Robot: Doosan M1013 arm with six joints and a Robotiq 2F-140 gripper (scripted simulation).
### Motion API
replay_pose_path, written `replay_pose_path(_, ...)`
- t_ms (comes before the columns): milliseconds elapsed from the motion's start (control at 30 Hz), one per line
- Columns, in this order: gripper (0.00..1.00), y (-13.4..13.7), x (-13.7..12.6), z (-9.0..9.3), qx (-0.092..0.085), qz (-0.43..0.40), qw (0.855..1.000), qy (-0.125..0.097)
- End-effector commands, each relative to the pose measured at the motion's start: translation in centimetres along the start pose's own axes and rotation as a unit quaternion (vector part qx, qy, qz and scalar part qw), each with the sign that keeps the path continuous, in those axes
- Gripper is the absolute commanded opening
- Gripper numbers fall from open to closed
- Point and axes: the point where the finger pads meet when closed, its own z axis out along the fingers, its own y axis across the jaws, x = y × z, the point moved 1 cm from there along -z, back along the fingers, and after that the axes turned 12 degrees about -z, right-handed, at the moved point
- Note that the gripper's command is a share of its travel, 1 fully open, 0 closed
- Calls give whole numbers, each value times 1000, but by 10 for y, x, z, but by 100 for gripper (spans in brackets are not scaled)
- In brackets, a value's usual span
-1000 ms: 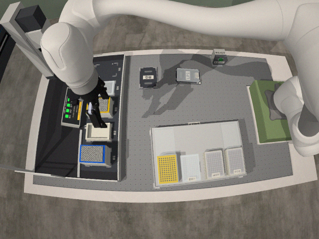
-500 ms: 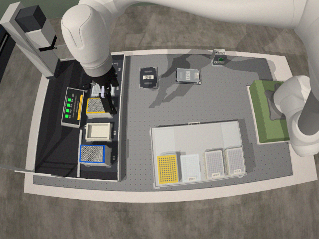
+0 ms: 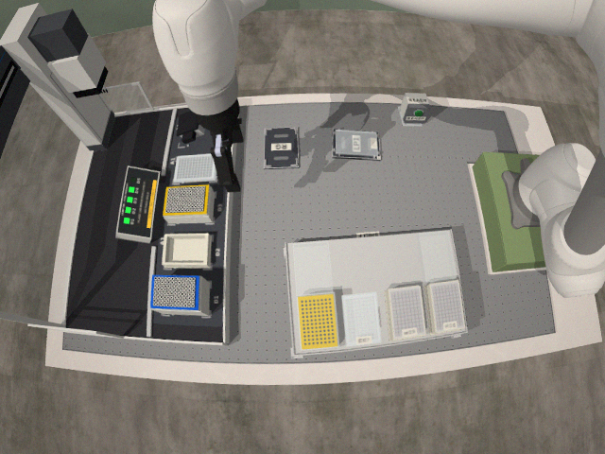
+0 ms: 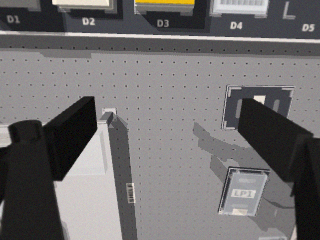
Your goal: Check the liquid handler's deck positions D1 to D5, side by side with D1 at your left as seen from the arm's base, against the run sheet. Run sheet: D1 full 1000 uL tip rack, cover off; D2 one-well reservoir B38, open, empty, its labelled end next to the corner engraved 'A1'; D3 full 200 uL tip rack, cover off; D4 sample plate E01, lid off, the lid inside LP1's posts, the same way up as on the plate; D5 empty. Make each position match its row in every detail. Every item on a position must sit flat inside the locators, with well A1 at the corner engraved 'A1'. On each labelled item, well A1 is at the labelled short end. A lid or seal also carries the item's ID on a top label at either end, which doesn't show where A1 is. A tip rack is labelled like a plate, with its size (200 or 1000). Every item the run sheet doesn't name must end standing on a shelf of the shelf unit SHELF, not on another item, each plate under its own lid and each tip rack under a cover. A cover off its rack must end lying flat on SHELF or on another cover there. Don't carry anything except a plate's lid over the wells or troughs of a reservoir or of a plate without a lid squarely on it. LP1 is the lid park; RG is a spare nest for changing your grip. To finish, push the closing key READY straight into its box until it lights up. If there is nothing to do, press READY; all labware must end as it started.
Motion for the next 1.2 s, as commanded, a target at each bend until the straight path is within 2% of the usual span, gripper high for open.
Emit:
replay_pose_path(0, 79, 1, -1, -6, 0, 10, 1000, 1)
replay_pose_path(67, 79, 1, -1, -13, 0, 30, 1000, 1)
replay_pose_path(333, 79, 1, -1, -13, 0, 90, 996, 1)
replay_pose_path(733, 79, 1, -1, -13, 0, 189, 982, 1)
replay_pose_path(1167, 79, 1, -1, -13, 0, 314, 949, 1)
